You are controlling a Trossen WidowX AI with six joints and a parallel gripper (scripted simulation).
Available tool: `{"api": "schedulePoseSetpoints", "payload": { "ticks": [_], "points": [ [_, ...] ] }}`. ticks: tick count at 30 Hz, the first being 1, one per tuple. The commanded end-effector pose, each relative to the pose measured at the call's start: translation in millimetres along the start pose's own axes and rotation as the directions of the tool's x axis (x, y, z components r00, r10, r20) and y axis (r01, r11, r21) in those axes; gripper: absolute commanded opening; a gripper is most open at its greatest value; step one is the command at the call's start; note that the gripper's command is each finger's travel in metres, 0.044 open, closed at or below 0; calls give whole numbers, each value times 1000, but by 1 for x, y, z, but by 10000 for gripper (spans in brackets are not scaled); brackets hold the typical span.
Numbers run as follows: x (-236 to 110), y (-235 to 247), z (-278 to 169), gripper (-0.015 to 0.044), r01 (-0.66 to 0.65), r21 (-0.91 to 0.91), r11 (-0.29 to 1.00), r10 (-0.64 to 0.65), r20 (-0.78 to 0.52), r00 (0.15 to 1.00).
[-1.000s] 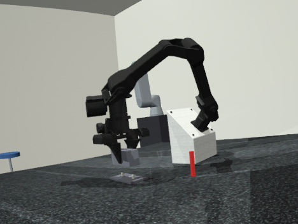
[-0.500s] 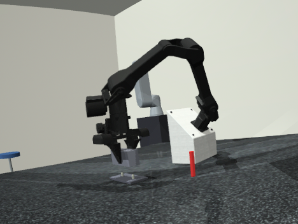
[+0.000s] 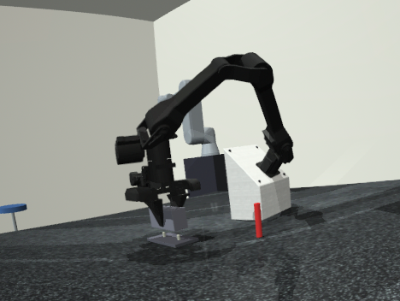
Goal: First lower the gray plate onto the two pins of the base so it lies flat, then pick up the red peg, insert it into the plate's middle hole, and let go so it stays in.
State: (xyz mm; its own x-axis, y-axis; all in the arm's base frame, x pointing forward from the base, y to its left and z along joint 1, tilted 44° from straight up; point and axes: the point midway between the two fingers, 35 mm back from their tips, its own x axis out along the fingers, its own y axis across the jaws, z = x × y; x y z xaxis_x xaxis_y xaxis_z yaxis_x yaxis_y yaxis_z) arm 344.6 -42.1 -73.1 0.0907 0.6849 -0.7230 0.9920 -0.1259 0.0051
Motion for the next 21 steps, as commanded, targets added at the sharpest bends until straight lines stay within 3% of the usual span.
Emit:
{"api": "schedulePoseSetpoints", "payload": {
  "ticks": [1, 20, 21],
  "points": [
    [6, 0, -1, 0, 1, 4, 1000, -1, -3, 1000],
    [19, 0, -1, 0, -1, 0, 1000, 1, -2, 1000],
    [19, 0, -1, 26, -1, 0, 1000, 1, -2, 1000]
  ]
}}
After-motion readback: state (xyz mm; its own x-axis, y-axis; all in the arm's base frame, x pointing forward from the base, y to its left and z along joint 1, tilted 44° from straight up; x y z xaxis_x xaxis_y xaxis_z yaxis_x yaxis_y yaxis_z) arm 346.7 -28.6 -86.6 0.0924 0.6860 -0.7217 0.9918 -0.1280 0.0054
